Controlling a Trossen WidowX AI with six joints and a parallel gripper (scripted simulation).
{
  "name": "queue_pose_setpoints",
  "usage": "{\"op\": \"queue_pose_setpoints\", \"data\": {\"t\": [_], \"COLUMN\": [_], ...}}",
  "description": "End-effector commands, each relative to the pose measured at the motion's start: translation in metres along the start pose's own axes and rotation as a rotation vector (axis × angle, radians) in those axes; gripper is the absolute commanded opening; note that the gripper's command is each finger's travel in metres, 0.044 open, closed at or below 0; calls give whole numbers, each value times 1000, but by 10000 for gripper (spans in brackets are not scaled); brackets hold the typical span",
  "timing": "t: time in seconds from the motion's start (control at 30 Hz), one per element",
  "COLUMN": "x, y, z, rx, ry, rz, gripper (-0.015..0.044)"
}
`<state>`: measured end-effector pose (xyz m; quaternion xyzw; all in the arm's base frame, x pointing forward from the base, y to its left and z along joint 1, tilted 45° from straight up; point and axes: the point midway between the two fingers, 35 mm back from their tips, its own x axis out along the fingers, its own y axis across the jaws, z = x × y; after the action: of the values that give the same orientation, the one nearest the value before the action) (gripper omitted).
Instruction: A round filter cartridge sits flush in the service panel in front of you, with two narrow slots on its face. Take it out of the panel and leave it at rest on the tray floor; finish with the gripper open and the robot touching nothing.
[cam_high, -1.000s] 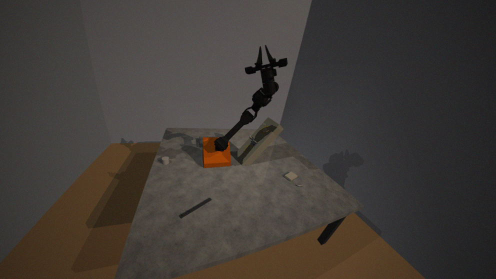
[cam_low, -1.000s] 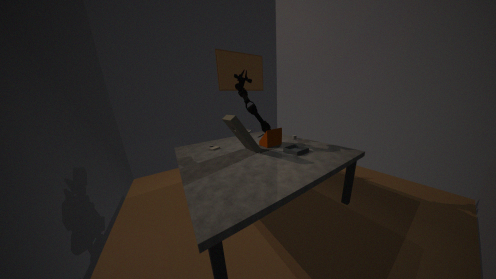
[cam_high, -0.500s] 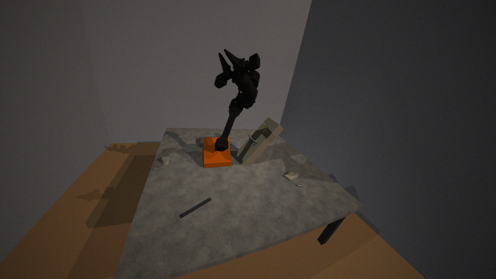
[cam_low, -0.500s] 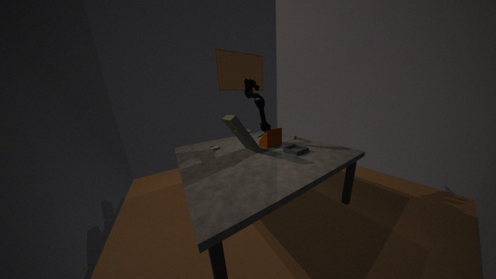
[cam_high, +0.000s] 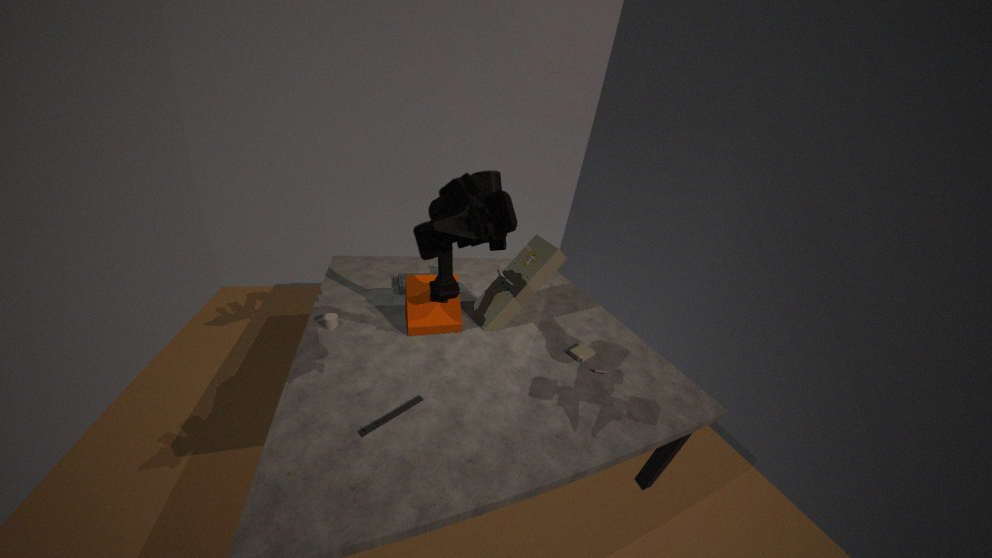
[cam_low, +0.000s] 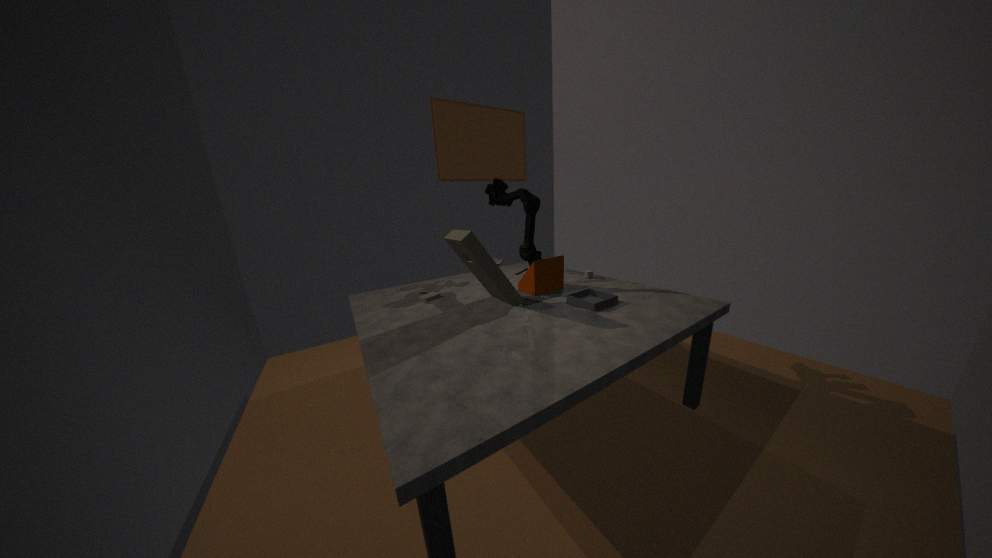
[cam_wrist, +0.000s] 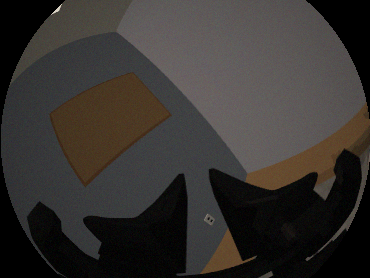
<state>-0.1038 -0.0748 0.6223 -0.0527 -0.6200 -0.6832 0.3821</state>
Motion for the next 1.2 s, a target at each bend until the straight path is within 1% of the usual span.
{"op": "queue_pose_setpoints", "data": {"t": [0.0, 0.17, 0.33, 0.53, 0.67, 0.77, 0.9, 1.03, 1.17], "x": [-3, -25, -66, -135, -198, -249, -318, -389, -454], "y": [2, 10, 23, 40, 48, 52, 53, 47, 32], "z": [-53, -119, -178, -232, -256, -266, -266, -252, -225], "rx": [-27, -58, -96, -149, -203, -246, -308, -376, -446], "ry": [163, 387, 607, 857, 1030, 1150, 1293, 1418, 1510], "rz": [16, 65, 140, 265, 378, 478, 628, 798, 988], "gripper": [97, 97, 97, 97, 97, 97, 97, 97, 97]}}
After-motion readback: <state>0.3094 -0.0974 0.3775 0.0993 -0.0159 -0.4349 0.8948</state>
